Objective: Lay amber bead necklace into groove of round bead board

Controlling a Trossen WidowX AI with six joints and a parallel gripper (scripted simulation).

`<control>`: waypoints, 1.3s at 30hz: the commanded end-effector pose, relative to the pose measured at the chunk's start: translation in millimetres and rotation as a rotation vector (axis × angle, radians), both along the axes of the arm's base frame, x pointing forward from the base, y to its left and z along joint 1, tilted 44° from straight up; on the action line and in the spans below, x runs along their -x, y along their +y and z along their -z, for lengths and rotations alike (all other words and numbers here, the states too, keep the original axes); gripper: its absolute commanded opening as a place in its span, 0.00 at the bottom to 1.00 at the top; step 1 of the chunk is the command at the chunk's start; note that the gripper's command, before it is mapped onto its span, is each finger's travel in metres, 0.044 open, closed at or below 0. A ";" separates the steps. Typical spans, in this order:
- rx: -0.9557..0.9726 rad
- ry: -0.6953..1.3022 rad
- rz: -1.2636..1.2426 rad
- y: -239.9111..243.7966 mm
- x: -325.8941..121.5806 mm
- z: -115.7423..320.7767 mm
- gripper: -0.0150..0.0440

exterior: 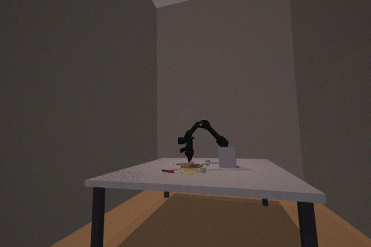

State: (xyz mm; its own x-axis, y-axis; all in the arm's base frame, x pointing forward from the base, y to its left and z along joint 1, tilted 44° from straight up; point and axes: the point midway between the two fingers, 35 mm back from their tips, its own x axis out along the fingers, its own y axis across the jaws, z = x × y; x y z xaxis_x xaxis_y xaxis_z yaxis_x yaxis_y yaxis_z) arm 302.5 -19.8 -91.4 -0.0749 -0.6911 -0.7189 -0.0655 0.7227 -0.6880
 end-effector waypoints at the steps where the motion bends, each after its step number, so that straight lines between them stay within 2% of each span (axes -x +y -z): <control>1: -0.003 -0.001 0.005 0.7 0.2 -0.2 1.00; 8: -0.003 -0.001 0.005 0.7 0.2 -0.2 1.00; 11: -0.017 0.110 -0.112 6.4 0.1 3.8 0.87; 20: -0.094 0.794 -0.831 41.0 3.1 28.9 0.47; 23: -0.106 0.906 -0.947 46.5 4.2 33.1 0.46; 39: -0.106 0.906 -0.947 46.5 4.2 33.1 0.46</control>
